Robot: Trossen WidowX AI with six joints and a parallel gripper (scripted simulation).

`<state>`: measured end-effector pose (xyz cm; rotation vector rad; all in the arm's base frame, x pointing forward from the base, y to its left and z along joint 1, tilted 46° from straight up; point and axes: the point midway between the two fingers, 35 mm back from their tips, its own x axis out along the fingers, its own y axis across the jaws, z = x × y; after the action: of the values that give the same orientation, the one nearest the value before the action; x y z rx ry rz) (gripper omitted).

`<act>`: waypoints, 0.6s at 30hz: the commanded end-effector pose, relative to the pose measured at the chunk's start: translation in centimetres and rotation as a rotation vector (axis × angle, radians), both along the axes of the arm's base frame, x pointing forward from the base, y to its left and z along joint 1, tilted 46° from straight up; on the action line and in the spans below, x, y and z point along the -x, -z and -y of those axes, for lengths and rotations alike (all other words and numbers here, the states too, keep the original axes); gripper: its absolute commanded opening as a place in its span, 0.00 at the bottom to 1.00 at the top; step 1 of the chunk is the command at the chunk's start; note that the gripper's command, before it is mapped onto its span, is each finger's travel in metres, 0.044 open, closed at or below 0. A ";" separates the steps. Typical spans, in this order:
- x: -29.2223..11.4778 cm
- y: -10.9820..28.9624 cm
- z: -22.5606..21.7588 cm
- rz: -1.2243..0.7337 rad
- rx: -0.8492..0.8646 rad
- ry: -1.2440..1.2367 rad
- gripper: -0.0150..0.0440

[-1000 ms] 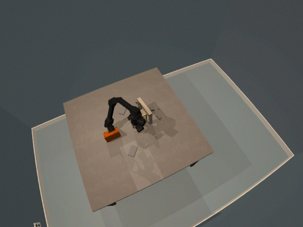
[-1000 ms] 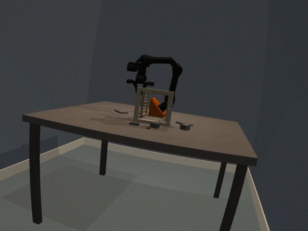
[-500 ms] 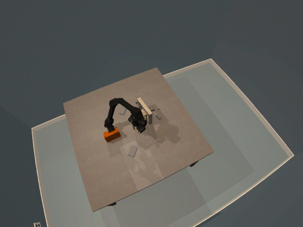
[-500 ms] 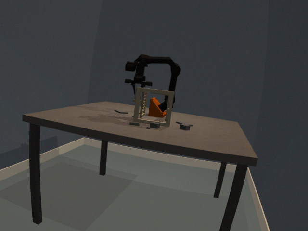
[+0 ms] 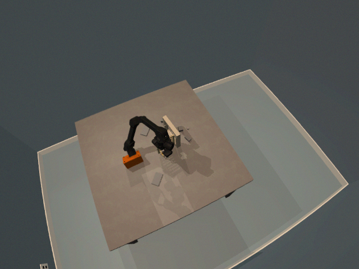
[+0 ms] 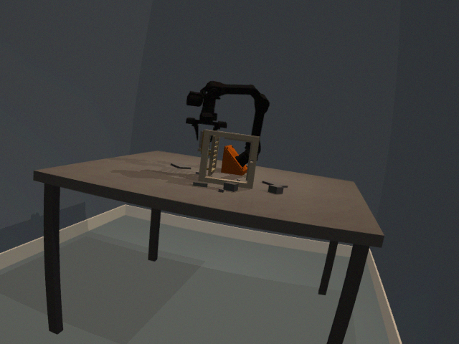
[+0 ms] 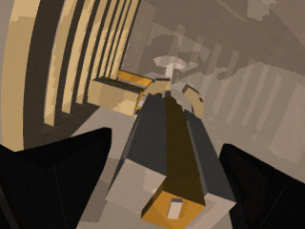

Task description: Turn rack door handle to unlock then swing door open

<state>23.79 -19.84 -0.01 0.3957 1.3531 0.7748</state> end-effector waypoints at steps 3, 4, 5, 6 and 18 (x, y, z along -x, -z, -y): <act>-0.1 -0.7 0.6 0.009 0.010 0.013 0.76; -0.1 -0.8 0.8 0.010 0.012 0.016 0.76; -0.1 -0.9 0.9 0.010 0.015 0.019 0.76; -0.1 -1.1 1.1 0.011 0.017 0.021 0.76; 0.1 -2.8 2.7 0.017 0.048 0.057 0.76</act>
<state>23.71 -21.97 2.25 0.3944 1.3346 0.7145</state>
